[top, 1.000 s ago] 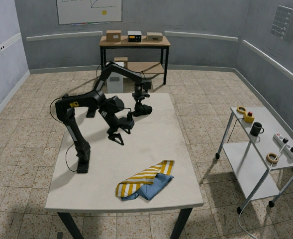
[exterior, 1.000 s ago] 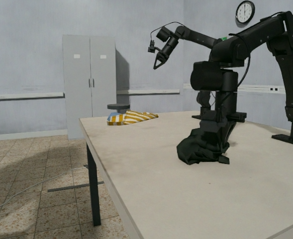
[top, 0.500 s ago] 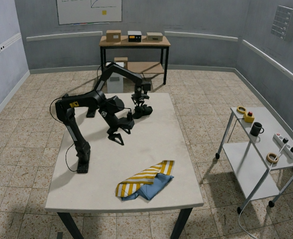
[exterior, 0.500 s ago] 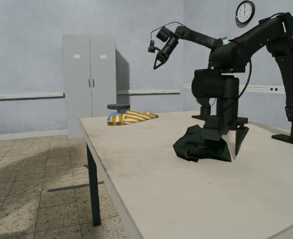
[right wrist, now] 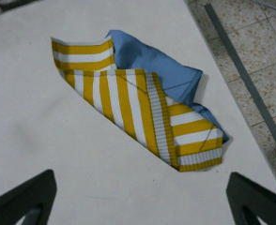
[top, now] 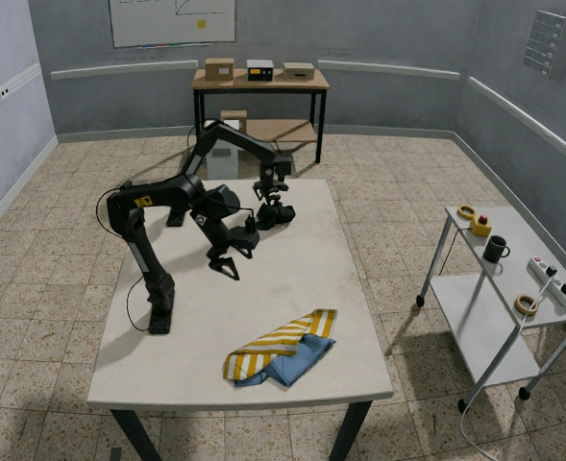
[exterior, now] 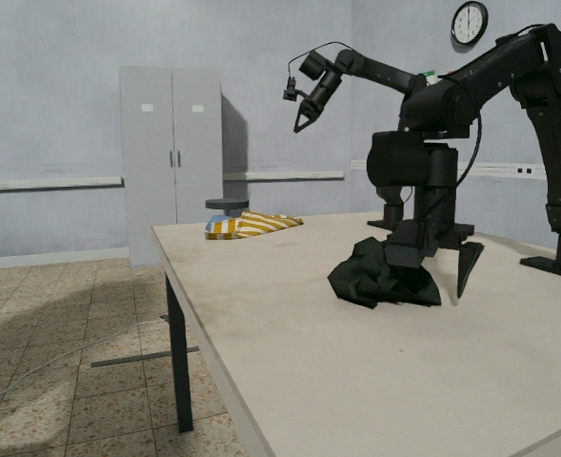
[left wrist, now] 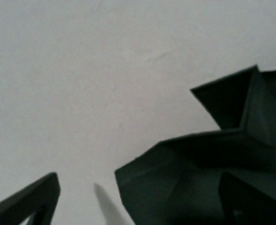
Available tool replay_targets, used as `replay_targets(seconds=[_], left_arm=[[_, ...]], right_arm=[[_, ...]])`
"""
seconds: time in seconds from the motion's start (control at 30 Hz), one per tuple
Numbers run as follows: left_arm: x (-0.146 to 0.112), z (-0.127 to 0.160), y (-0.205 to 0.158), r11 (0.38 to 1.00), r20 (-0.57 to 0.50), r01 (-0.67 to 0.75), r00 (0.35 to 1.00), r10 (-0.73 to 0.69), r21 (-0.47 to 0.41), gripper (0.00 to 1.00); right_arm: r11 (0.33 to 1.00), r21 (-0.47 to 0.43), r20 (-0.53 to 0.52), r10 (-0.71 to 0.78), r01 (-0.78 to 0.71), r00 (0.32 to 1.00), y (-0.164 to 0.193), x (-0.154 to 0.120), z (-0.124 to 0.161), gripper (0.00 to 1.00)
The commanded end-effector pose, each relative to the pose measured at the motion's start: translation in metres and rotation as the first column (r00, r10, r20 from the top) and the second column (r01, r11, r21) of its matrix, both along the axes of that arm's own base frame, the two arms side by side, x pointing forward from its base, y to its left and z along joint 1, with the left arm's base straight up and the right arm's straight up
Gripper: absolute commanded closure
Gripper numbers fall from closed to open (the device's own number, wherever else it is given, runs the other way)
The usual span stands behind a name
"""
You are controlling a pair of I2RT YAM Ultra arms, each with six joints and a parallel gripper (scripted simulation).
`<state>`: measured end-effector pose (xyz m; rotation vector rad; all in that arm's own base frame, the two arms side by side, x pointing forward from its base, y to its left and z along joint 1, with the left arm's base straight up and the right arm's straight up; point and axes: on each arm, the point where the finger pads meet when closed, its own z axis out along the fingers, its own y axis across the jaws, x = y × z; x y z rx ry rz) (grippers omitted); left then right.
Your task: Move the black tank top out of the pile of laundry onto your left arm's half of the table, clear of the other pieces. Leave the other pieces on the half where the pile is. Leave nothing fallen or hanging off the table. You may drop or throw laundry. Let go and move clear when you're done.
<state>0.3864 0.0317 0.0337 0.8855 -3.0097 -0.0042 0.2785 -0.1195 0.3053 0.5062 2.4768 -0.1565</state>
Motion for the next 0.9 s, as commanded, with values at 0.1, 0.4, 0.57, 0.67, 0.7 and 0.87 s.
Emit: replay_targets(seconds=[0.1, 0.4, 0.57, 0.67, 0.7, 0.87], left_arm=[[0.006, 0.016, -0.006, 1.000, 0.058, 0.001, 0.998, 0.000, -0.009, 0.08], [0.007, 0.037, -0.003, 1.000, 0.068, -0.006, 0.998, 0.006, -0.007, 0.08], [0.006, 0.052, -0.003, 1.000, 0.065, -0.006, 0.998, 0.006, -0.004, 0.08], [0.006, 0.057, -0.003, 1.000, 0.065, -0.006, 0.998, 0.007, -0.004, 0.08], [0.004, 0.040, -0.003, 1.000, 0.019, -0.007, 1.000, 0.007, -0.007, 0.08], [0.004, 0.078, -0.001, 1.000, 0.068, -0.006, 0.998, 0.006, 0.003, 0.08]], right_arm=[[0.999, -0.037, 0.085, 0.006, -0.003, 0.996, -0.001, 0.001, 0.026, 0.08], [0.999, -0.038, 0.085, 0.006, -0.003, 0.996, -0.001, 0.001, 0.026, 0.08], [0.999, -0.038, 0.085, 0.006, -0.003, 0.996, -0.001, 0.001, 0.026, 0.08], [0.999, -0.038, 0.085, 0.006, -0.003, 0.996, -0.001, 0.001, 0.026, 0.08], [0.999, -0.038, 0.085, 0.006, -0.003, 0.996, -0.001, 0.001, 0.026, 0.08], [0.999, -0.038, 0.085, 0.006, -0.003, 0.996, -0.001, 0.001, 0.026, 0.08]])
